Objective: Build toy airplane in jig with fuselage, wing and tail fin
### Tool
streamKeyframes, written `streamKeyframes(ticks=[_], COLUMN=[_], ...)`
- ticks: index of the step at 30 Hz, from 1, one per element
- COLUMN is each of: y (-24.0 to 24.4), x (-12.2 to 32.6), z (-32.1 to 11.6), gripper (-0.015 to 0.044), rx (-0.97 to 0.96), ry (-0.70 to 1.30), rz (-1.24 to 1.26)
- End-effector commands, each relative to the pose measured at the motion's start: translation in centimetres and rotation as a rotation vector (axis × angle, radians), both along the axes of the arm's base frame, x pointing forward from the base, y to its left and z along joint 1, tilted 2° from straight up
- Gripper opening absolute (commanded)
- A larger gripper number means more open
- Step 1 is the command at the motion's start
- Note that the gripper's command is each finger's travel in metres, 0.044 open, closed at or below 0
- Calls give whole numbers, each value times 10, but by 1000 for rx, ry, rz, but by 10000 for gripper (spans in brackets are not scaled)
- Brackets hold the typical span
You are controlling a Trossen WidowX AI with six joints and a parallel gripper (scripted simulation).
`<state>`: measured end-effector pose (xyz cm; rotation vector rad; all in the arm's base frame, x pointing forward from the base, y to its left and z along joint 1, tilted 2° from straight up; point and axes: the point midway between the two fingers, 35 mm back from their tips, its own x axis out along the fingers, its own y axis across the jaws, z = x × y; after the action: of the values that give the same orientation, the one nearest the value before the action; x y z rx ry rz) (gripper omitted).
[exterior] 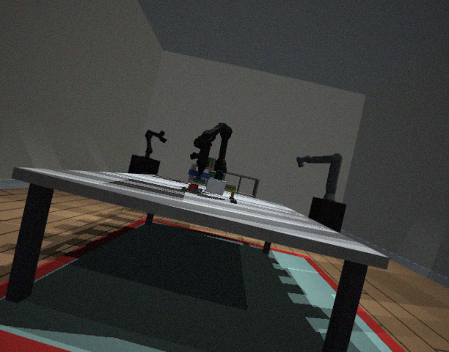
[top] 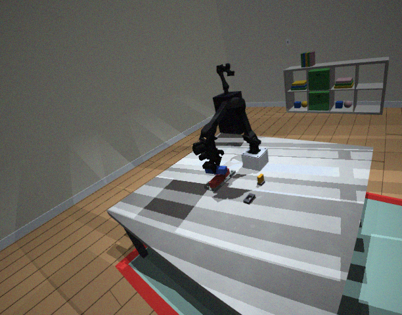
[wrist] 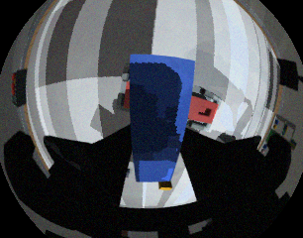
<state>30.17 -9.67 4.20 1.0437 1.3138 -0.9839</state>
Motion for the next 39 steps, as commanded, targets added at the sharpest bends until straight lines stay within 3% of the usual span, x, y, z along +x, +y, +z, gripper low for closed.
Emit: streamKeyframes(ticks=[1, 6, 14, 39], y=[-12, -21, -20, -20], x=[-8, -14, -14, -12], z=[-3, -5, -5, -21], gripper=[0, 0, 195, 195], rx=[4, 6, 6, 6], ry=[0, 2, 2, 2], rz=[-91, -154, -154, -154])
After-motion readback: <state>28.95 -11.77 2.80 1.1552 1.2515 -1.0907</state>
